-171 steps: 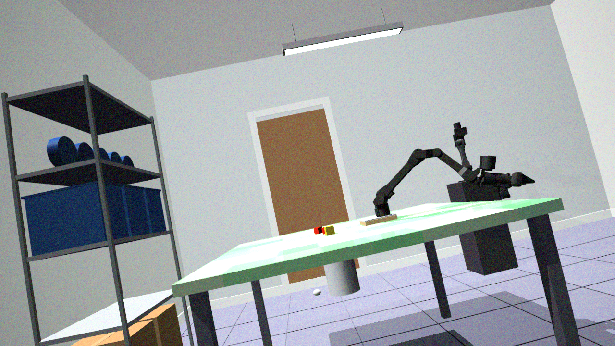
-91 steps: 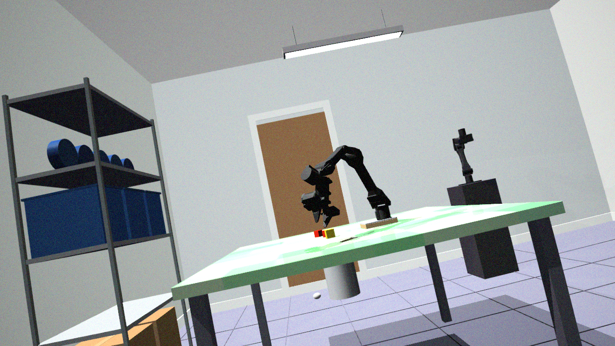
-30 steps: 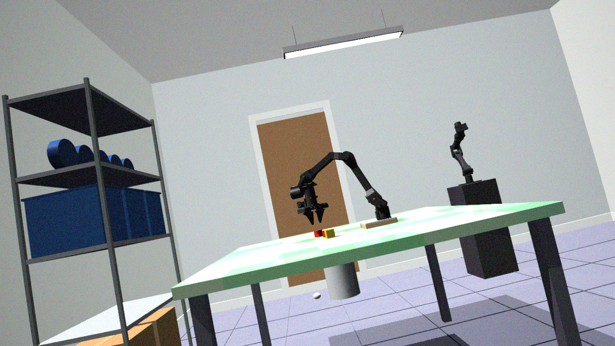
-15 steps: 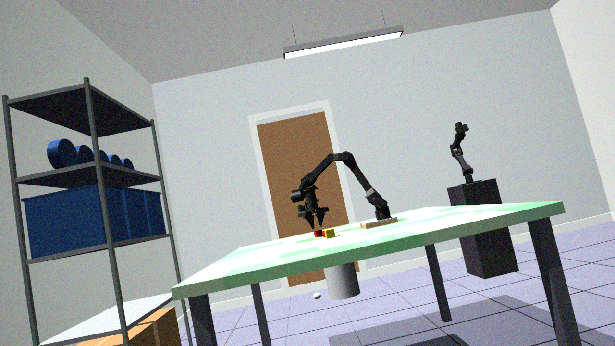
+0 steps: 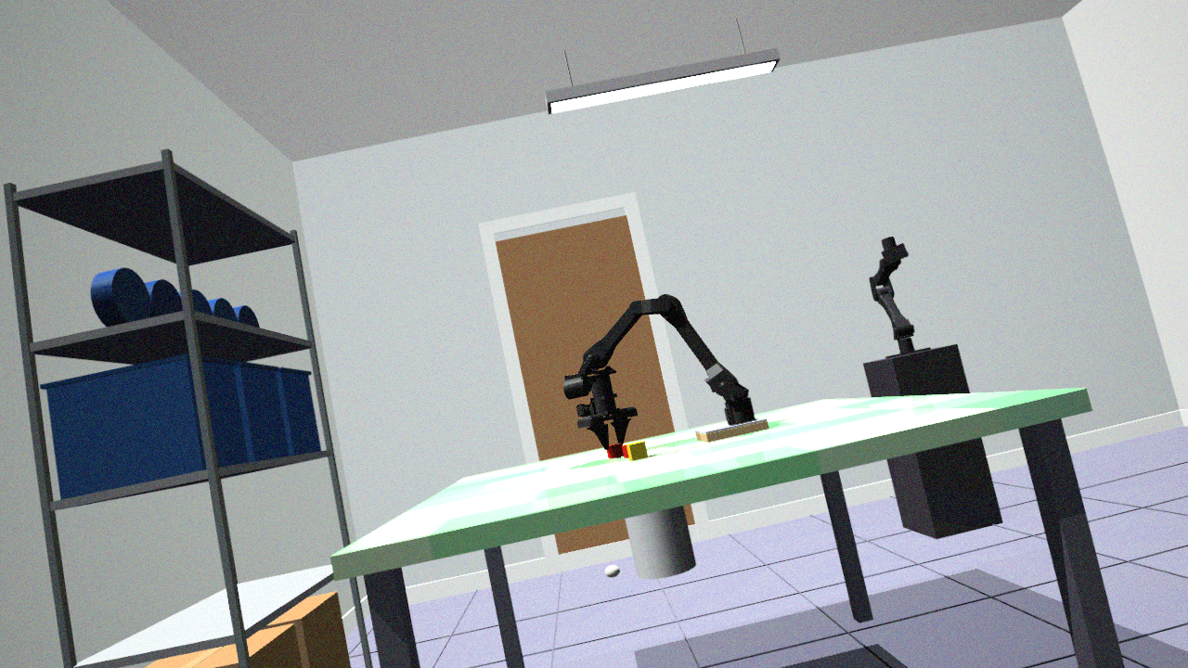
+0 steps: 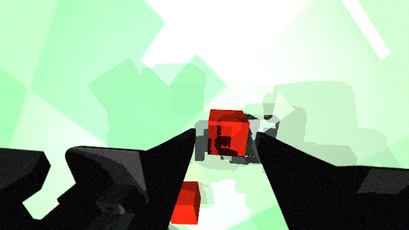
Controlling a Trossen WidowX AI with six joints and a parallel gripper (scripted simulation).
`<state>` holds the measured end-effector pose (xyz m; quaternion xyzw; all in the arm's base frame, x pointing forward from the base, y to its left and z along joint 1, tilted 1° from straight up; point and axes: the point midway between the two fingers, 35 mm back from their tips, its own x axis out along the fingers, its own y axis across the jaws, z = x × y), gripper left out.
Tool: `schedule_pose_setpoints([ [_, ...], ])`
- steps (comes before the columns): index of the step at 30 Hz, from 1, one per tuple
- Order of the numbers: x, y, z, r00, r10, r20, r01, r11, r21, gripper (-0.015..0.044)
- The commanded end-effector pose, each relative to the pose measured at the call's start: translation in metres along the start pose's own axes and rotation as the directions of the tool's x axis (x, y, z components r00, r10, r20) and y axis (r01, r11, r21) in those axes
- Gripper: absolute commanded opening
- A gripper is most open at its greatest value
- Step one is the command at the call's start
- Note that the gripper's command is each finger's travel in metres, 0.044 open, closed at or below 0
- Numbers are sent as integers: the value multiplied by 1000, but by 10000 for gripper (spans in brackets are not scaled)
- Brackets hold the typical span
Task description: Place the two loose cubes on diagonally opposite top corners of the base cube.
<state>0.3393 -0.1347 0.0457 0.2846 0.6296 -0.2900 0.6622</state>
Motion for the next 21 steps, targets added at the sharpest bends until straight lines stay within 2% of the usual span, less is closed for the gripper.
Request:
schedule_pose_setpoints([
  [1, 9, -1, -1, 1000, -7, -3, 6, 1000, -6, 265],
  [2, 9, -1, -1, 1000, -7, -3, 6, 1000, -6, 265],
  [8, 9, -1, -1, 1000, -7, -3, 6, 1000, -6, 107],
  [13, 7, -1, 0, 1000, -6, -3, 6, 1000, -6, 105],
  [21, -17, 1, 3, 1000, -6, -3, 6, 1000, -6, 105],
])
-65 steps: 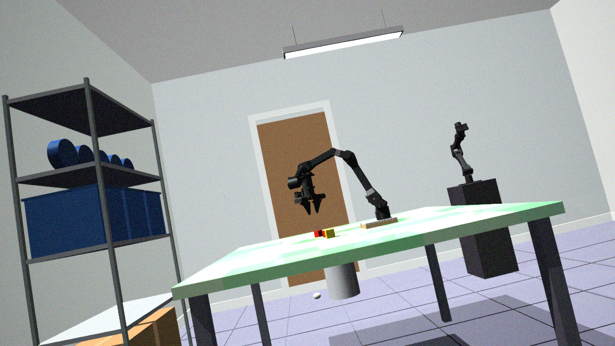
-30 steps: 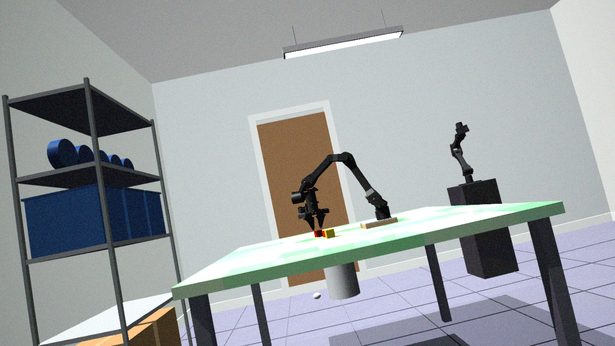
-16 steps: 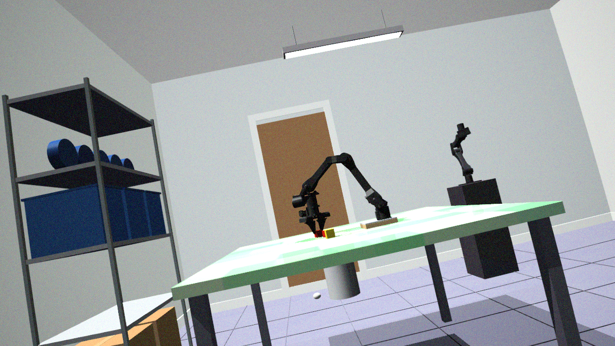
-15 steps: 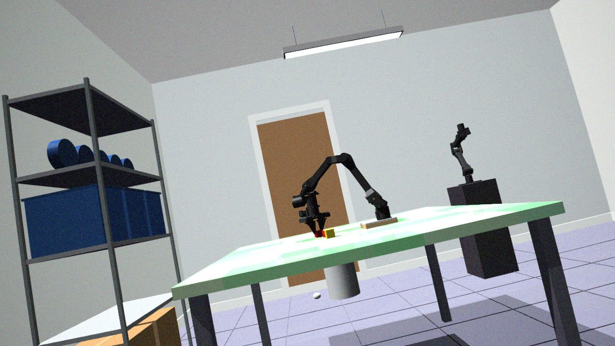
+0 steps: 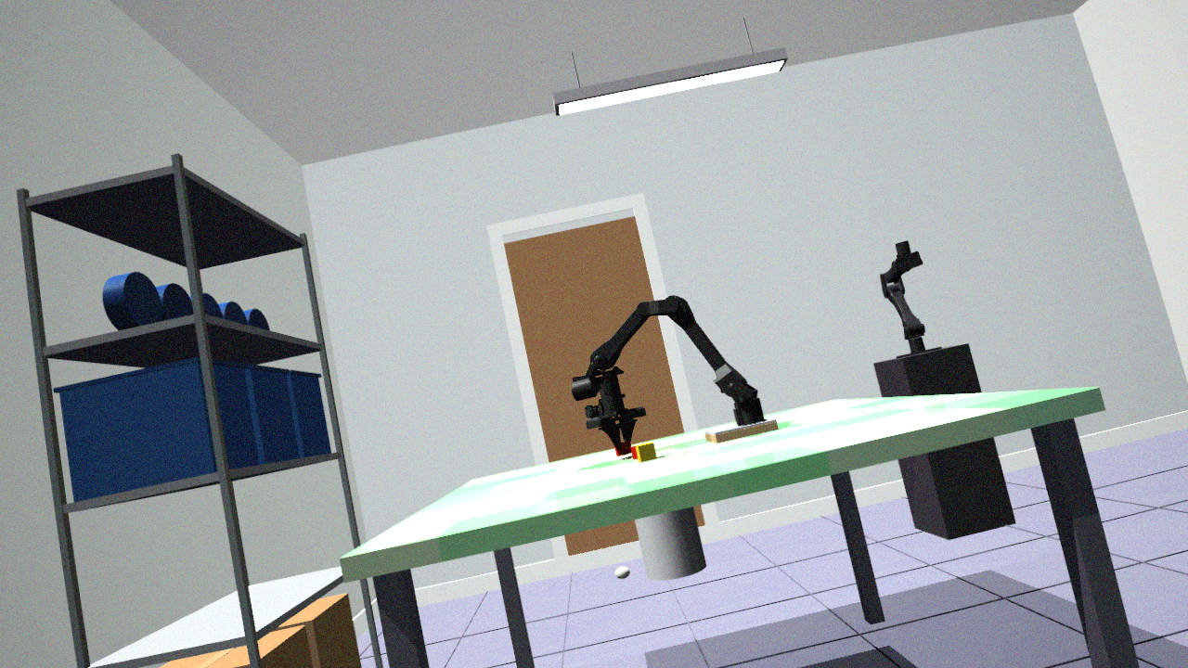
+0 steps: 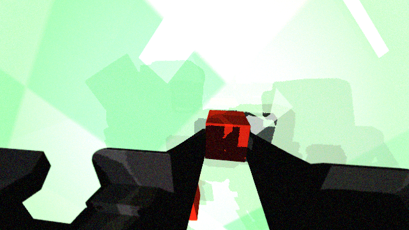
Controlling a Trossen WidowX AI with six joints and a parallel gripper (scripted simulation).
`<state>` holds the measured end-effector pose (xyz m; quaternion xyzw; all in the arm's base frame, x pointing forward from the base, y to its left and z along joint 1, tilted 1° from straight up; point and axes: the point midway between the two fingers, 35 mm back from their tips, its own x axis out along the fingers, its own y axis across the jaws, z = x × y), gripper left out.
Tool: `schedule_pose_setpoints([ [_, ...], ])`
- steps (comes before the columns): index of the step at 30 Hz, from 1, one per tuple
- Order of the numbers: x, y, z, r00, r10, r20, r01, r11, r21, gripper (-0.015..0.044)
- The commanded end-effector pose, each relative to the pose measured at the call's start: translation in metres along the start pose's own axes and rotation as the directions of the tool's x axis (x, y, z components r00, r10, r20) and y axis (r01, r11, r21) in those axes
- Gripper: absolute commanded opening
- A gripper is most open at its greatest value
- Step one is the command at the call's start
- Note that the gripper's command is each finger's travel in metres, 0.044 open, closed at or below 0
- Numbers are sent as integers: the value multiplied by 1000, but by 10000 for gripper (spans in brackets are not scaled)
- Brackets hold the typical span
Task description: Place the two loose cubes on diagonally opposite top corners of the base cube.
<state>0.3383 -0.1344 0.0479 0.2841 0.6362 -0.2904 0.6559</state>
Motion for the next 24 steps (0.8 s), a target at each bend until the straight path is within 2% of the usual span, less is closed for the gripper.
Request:
schedule_pose_setpoints([
  [1, -18, 1, 4, 1000, 2, 14, -2, 1000, -6, 105],
  [24, -90, 1, 0, 1000, 2, 13, -2, 1000, -6, 105],
])
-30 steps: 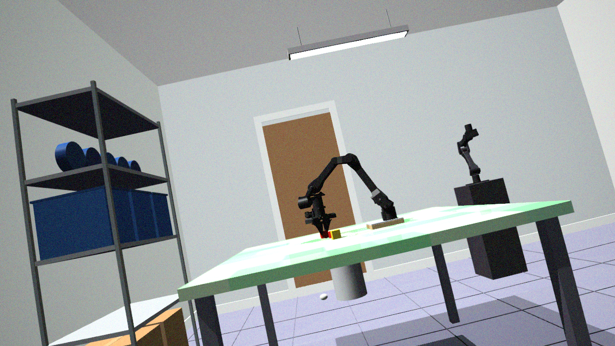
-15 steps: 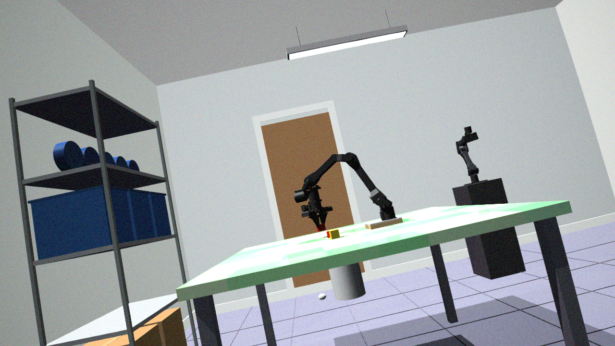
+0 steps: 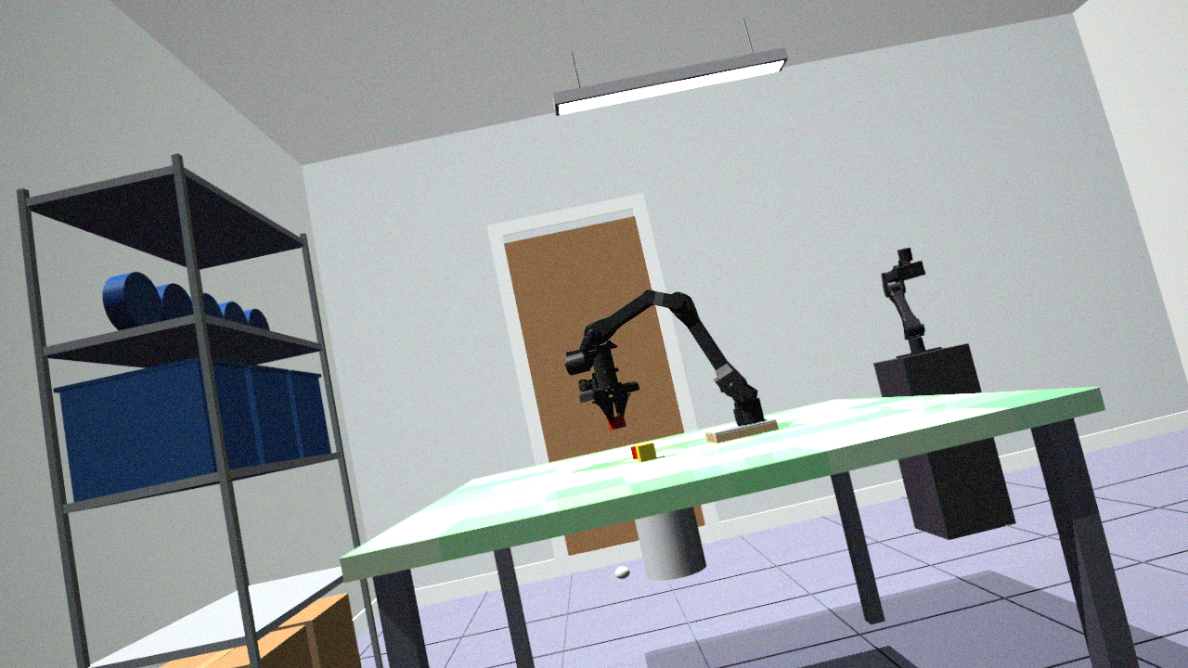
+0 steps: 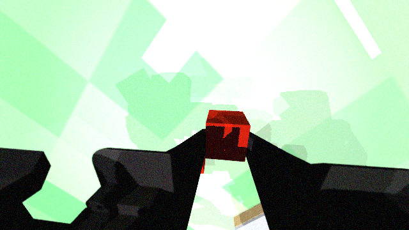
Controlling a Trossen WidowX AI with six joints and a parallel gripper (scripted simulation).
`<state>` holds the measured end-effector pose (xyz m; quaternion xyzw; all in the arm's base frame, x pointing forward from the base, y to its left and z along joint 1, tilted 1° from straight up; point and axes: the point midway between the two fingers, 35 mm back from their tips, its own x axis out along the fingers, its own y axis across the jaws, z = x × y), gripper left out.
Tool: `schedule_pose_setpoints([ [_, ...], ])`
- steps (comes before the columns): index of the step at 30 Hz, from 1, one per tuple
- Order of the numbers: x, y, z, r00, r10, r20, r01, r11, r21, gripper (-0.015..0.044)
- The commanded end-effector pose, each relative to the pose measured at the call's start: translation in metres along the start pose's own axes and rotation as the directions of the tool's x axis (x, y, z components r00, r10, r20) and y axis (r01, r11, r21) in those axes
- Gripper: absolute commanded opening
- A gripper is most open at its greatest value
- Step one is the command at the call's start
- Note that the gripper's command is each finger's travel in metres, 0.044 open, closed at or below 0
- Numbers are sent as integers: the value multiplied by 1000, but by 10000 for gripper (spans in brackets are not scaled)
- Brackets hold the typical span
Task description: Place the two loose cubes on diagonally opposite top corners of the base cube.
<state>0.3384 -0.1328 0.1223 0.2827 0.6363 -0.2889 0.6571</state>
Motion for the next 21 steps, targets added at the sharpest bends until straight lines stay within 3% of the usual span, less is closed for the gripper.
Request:
schedule_pose_setpoints([
  [1, -19, -1, -1, 1000, 2, 12, -2, 1000, -1, 105],
  [21, -16, 32, -30, 1000, 5, 9, -5, 1000, -30, 105],
])
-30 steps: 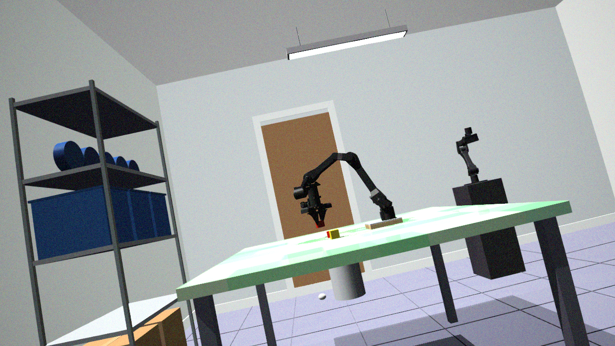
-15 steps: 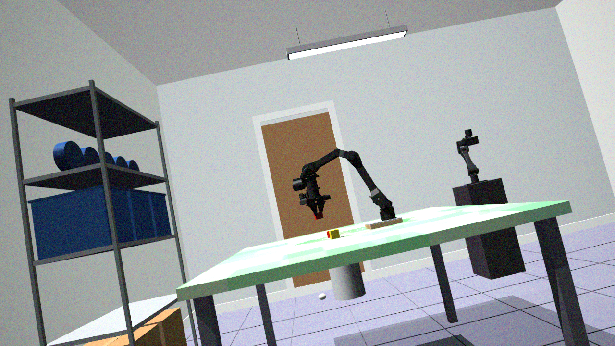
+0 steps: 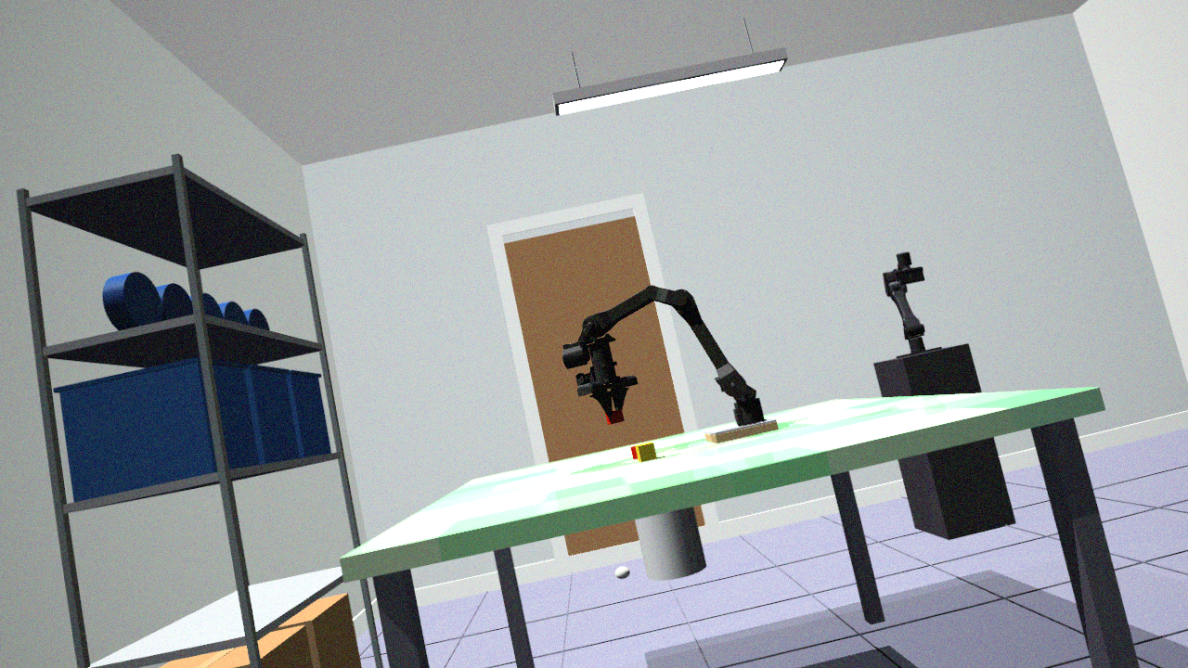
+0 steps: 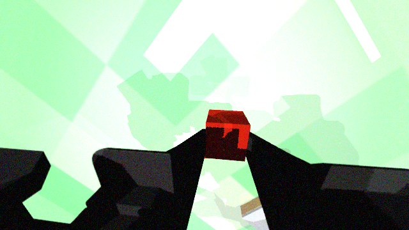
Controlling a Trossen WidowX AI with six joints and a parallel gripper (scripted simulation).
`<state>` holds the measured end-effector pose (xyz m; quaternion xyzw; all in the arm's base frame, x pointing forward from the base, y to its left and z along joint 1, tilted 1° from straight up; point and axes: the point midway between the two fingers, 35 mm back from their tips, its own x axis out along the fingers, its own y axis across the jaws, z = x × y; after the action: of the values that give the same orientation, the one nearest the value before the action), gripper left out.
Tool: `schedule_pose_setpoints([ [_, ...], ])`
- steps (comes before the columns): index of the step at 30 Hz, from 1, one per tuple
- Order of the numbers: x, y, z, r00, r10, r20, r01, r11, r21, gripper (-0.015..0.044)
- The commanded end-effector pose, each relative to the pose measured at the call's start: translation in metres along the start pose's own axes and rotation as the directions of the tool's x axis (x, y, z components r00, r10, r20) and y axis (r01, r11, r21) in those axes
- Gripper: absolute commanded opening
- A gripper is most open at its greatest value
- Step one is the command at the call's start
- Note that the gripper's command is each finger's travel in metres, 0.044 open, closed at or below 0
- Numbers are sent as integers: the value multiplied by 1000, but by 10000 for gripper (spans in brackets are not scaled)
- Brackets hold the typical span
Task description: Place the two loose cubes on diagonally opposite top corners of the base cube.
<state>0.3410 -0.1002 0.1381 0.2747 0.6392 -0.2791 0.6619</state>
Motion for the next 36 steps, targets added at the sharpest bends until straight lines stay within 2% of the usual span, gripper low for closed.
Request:
schedule_pose_setpoints([
  [1, 1, 11, -10, 1000, 2, 7, -2, 1000, -5, 105],
  [36, 21, 77, -97, 1000, 9, -2, -9, 997, -79, 105],
])
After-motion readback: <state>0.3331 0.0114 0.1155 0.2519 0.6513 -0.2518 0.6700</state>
